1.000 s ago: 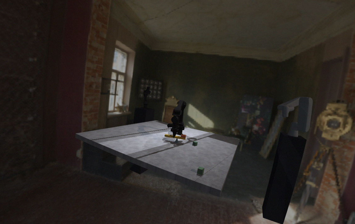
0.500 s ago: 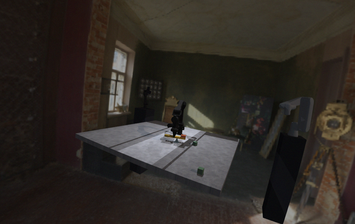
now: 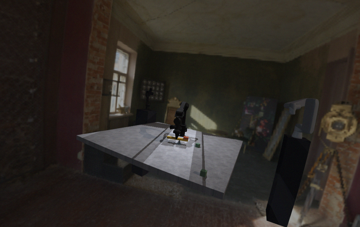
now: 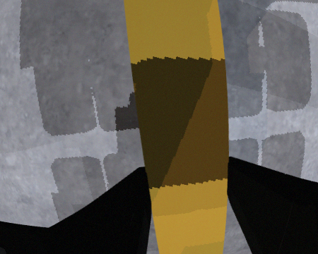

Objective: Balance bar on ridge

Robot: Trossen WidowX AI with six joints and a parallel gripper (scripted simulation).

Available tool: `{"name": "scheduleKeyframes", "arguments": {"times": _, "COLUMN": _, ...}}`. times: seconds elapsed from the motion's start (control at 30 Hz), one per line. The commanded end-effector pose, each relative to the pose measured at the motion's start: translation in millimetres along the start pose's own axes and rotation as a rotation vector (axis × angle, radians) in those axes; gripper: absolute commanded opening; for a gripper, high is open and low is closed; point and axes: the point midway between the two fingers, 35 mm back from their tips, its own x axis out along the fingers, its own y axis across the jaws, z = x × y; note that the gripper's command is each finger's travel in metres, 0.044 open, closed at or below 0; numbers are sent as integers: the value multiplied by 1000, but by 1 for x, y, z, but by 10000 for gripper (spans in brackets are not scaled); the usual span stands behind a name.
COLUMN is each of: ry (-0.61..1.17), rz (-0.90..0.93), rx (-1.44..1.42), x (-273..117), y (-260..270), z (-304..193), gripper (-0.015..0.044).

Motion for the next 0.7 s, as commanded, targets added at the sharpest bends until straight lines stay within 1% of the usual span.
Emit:
{"name": "scheduleKeyframes", "arguments": {"times": 0.0, "ry": 0, "rz": 0, "rx": 0, "x": 0, "y": 0, "z": 0, "gripper": 0}}
{"name": "scheduleKeyframes", "arguments": {"times": 0.1, "ry": 0, "rz": 0, "rx": 0, "x": 0, "y": 0, "z": 0, "gripper": 0}}
{"name": "scheduleKeyframes", "arguments": {"times": 0.3, "ry": 0, "rz": 0, "rx": 0, "x": 0, "y": 0, "z": 0, "gripper": 157}}
{"name": "scheduleKeyframes", "arguments": {"times": 0.33, "ry": 0, "rz": 0, "rx": 0, "x": 0, "y": 0, "z": 0, "gripper": 167}}
{"name": "scheduleKeyframes", "arguments": {"times": 0.67, "ry": 0, "rz": 0, "rx": 0, "x": 0, "y": 0, "z": 0, "gripper": 167}}
